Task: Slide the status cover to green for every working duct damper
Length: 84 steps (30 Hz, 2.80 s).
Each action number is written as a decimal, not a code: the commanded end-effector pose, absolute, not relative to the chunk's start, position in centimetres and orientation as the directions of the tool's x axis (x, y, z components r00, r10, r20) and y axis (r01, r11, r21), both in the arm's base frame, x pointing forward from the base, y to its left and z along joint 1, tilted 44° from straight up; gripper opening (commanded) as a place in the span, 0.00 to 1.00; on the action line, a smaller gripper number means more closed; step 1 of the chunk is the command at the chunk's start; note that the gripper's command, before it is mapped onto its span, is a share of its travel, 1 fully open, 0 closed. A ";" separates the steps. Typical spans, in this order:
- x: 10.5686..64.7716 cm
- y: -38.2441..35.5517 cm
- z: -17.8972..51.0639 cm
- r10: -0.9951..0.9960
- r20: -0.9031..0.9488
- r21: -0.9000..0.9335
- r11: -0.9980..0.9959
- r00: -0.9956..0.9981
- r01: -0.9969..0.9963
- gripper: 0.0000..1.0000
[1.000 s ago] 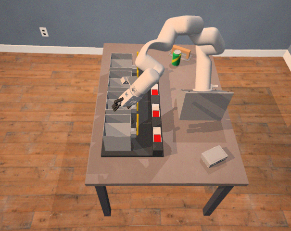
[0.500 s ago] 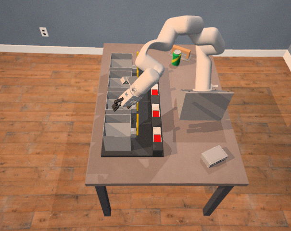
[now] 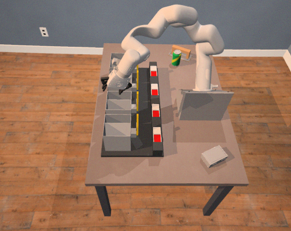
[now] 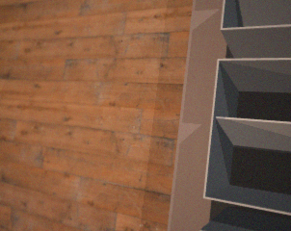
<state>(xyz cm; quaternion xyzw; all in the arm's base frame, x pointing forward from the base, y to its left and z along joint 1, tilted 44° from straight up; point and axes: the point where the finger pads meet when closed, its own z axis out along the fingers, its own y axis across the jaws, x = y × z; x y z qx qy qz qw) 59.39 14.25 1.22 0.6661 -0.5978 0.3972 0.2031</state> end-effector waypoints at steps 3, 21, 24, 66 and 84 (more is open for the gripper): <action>60.4 10.1 5.0 -0.660 0.718 -0.323 -0.034 -0.221 -0.946 1.00; 59.5 -3.9 15.6 -0.476 0.467 -0.591 0.459 -0.745 -0.664 1.00; 58.8 -6.4 17.4 -0.407 0.409 -0.624 0.528 -0.817 -0.576 1.00; 50.2 -20.9 28.2 0.183 -0.001 -0.690 0.711 -0.983 0.133 0.39; 50.2 -20.9 28.2 0.183 -0.001 -0.690 0.711 -0.983 0.133 0.39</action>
